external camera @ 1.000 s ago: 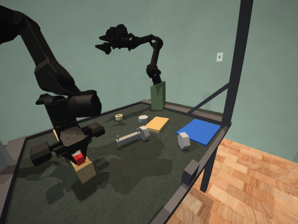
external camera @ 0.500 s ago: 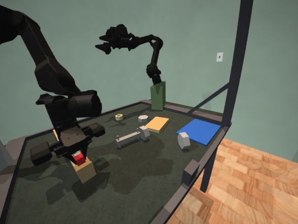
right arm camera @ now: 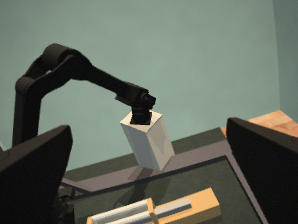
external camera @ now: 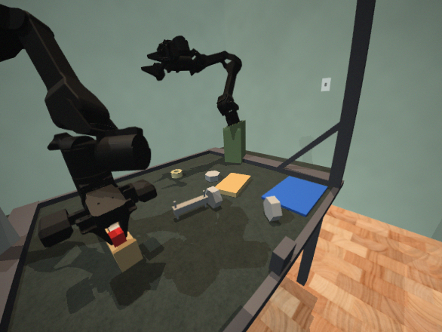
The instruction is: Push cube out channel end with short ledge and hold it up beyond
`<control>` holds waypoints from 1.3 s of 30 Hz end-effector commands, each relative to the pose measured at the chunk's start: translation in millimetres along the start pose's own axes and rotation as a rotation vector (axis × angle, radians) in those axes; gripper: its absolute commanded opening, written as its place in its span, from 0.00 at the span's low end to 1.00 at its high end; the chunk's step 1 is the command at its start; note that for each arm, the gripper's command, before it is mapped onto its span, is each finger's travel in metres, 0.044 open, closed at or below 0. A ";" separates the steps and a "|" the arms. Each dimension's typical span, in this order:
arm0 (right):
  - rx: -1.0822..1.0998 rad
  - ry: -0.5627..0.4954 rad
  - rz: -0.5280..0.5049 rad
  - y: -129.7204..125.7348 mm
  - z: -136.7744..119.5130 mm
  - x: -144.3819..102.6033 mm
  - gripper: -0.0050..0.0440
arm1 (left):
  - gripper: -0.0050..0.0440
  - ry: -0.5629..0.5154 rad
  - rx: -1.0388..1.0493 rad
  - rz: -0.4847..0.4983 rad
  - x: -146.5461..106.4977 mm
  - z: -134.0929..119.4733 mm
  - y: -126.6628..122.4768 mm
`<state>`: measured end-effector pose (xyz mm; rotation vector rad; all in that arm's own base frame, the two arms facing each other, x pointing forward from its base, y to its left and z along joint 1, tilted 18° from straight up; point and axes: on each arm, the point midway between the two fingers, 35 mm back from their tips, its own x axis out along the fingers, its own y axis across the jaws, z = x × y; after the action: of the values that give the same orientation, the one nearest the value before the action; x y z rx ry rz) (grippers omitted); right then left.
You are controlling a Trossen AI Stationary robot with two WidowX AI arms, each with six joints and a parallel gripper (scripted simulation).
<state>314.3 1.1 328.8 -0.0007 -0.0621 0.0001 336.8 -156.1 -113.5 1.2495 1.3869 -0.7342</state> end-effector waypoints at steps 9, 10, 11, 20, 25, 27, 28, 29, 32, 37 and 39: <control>0.001 -0.020 -0.001 0.0 8.3 -1.5 0.92 | 0.10 -0.024 -0.012 0.016 -24.0 2.1 7.7; 0.001 -0.020 -0.001 0.0 8.3 -1.5 0.92 | 0.10 -0.025 -0.013 0.016 -27.3 1.6 8.0; 0.001 -0.020 -0.001 0.0 8.3 -1.5 0.92 | 0.10 -0.026 -0.013 0.017 -31.5 1.0 8.5; 0.001 -0.020 -0.001 0.0 8.3 -1.5 0.92 | 0.10 -0.018 -0.014 0.008 -93.6 -15.9 7.3; 0.001 -0.020 -0.001 0.0 8.3 -1.5 0.92 | 0.10 -0.014 -0.013 0.006 -93.3 -16.5 6.5; 0.001 -0.020 -0.001 0.0 8.3 -1.5 0.92 | 0.10 -0.014 -0.012 0.005 -86.5 -14.4 6.5; 0.001 -0.020 -0.001 0.0 8.3 -1.5 0.92 | 0.10 -0.023 -0.014 0.011 -89.0 -13.4 8.0; 0.001 -0.020 -0.001 0.0 8.3 -1.5 0.92 | 0.10 -0.023 -0.014 0.012 -89.0 -13.3 8.2; 0.001 -0.020 -0.001 0.0 8.3 -1.5 0.92 | 0.10 -0.024 -0.015 0.012 -88.6 -13.1 8.6; 0.001 -0.020 -0.001 0.0 8.3 -1.5 0.92 | 0.10 -0.024 -0.016 0.012 -87.8 -13.2 8.8; 0.001 -0.020 -0.001 0.0 8.3 -1.5 0.92 | 0.10 -0.024 -0.016 0.012 -87.8 -13.2 8.8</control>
<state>314.3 1.1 328.8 -0.0007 -0.0621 0.0001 325.4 -162.7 -32.3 1.2441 1.3880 -0.7313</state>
